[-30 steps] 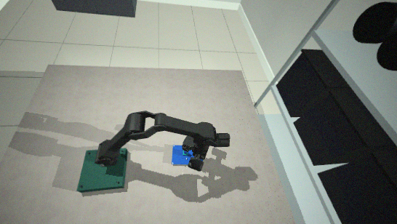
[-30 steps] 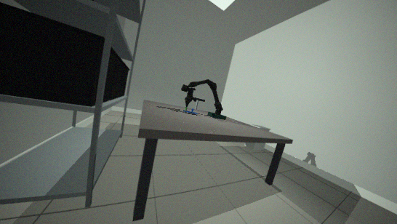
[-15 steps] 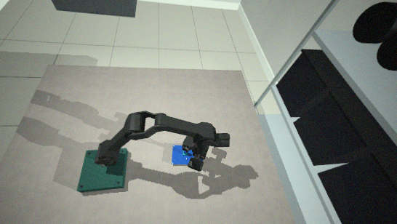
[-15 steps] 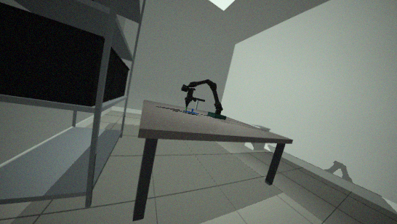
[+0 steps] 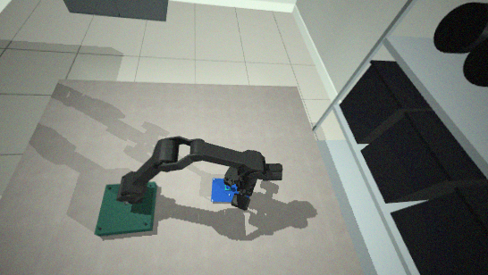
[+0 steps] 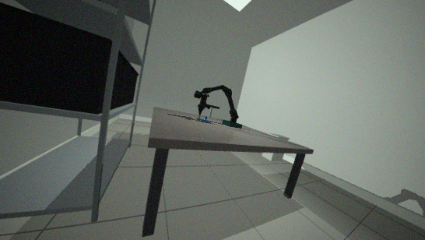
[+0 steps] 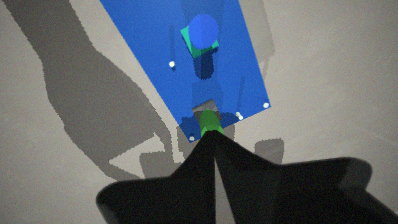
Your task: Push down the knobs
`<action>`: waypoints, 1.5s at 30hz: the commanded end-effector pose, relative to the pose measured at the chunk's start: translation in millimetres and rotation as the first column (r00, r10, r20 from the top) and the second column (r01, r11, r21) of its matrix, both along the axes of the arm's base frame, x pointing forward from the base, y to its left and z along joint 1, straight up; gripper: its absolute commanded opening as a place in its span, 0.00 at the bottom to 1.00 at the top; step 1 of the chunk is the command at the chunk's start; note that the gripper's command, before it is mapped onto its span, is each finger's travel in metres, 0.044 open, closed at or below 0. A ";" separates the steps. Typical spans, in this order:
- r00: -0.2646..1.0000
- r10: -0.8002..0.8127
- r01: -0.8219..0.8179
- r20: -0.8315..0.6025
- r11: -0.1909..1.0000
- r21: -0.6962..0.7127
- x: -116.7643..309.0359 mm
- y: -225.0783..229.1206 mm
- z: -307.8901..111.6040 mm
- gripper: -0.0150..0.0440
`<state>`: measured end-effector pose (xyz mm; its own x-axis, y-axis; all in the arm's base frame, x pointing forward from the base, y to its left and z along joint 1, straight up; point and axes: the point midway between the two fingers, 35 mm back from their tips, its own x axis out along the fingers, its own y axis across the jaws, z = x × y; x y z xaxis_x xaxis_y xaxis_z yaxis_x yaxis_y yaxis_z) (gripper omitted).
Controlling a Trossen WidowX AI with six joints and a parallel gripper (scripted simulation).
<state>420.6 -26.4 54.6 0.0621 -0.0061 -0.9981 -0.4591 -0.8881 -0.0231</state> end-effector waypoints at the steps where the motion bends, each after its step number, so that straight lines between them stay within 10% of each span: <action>1: 1.000 0.005 -0.005 -0.027 1.000 0.007 4.1 0.7 -20.9 0.25; 32: 1.000 0.005 -0.005 -0.027 1.000 0.007 2.2 0.7 27.1 0.25; 45: 0.999 0.001 -0.001 -0.035 1.000 0.004 -33.8 6.2 36.4 0.83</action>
<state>405.4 -24.0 77.7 0.0146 -0.0033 -0.9999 -0.4564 -0.8898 -0.0037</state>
